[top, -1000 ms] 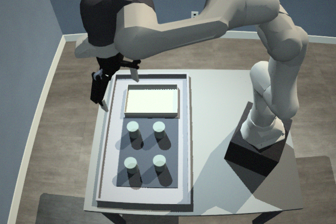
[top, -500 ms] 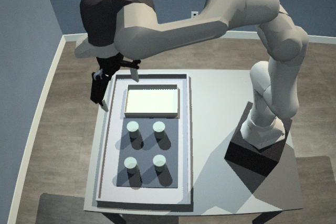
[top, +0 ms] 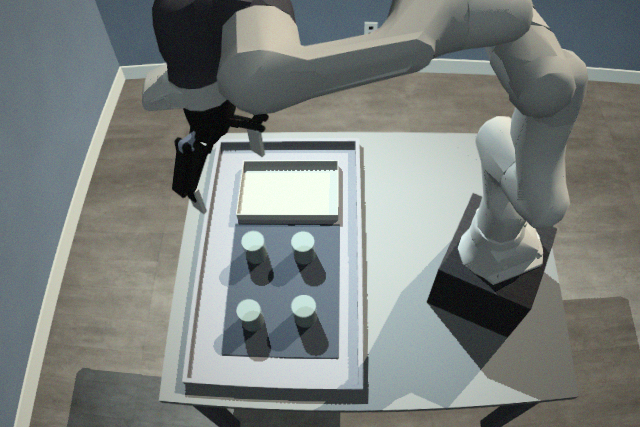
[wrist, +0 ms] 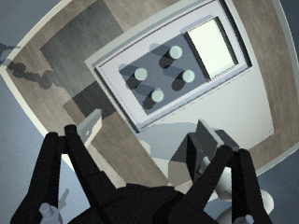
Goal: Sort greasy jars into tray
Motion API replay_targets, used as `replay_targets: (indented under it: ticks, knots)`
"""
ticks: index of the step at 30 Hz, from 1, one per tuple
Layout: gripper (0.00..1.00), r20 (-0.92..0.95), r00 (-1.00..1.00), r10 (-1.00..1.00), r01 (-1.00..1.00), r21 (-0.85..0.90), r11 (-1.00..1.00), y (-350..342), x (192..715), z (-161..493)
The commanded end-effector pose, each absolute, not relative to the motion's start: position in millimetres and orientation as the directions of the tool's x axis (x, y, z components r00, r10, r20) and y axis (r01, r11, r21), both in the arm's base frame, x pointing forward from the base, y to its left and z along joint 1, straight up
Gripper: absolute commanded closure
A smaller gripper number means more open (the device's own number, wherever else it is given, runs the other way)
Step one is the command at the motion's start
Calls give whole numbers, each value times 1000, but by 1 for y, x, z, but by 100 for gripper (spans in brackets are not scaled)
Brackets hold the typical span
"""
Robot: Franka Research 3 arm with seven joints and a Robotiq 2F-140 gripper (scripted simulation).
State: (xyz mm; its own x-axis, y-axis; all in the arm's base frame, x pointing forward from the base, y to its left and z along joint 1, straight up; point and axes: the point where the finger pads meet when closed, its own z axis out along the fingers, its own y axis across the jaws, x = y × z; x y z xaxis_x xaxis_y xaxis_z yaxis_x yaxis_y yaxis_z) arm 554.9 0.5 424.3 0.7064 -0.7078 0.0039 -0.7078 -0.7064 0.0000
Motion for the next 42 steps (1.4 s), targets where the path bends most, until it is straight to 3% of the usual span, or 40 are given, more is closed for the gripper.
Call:
replay_targets:
  ticks: [1, 10, 11, 42]
  knots:
    - [0, 3, 593, -805, -805, 0, -593, -4, 552, 401]
    - [0, 3, 593, -805, -805, 0, -593, -4, 552, 401]
    - [0, -10, 514, -858, -858, 11, -514, -7, 547, 376]
    - [0, -30, 271, -962, -961, 52, -272, -17, 531, 308]
